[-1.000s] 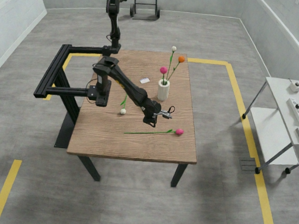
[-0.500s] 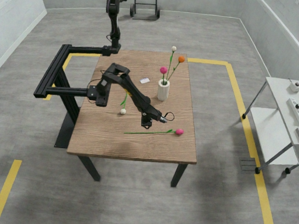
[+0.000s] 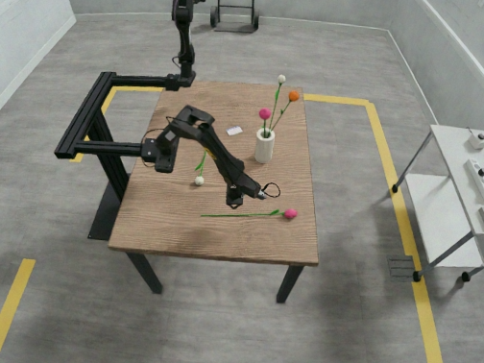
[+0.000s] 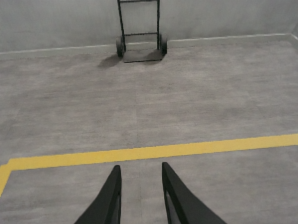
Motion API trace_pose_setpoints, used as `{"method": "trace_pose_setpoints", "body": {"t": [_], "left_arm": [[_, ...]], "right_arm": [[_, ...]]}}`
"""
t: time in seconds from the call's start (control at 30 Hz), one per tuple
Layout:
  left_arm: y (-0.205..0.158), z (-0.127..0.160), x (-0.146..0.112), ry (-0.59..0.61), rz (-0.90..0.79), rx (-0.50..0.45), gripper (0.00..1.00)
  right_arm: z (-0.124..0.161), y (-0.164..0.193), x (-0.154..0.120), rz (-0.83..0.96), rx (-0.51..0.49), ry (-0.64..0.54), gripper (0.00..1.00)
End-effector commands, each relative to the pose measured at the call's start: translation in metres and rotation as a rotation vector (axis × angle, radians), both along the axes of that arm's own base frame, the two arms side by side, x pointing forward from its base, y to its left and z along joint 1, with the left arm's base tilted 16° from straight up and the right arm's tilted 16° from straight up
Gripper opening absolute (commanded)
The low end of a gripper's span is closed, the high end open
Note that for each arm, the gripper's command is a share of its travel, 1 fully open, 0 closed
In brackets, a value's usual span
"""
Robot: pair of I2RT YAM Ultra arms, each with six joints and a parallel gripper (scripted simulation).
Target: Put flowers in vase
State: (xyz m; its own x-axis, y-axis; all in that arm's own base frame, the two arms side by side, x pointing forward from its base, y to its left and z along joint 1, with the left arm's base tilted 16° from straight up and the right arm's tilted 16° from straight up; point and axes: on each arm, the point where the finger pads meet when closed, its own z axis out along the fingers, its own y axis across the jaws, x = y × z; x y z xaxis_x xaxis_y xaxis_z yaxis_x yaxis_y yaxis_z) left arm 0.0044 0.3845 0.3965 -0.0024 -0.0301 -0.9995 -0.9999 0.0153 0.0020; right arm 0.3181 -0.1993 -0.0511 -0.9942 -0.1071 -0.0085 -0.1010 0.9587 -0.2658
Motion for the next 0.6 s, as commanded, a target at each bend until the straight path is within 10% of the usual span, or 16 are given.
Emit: {"method": "trace_pose_setpoints", "body": {"t": [0.0, 0.57], "left_arm": [[-0.002, 0.009, -0.001, -0.005, 0.007, 0.032, 0.3], [-0.002, 0.009, -0.001, -0.005, 0.007, 0.032, 0.3]], "right_arm": [[0.005, -0.005, 0.005, 0.003, -0.008, -0.004, 0.3], [-0.014, -0.014, 0.014, 0.003, -0.013, -0.029, 0.3]]}}
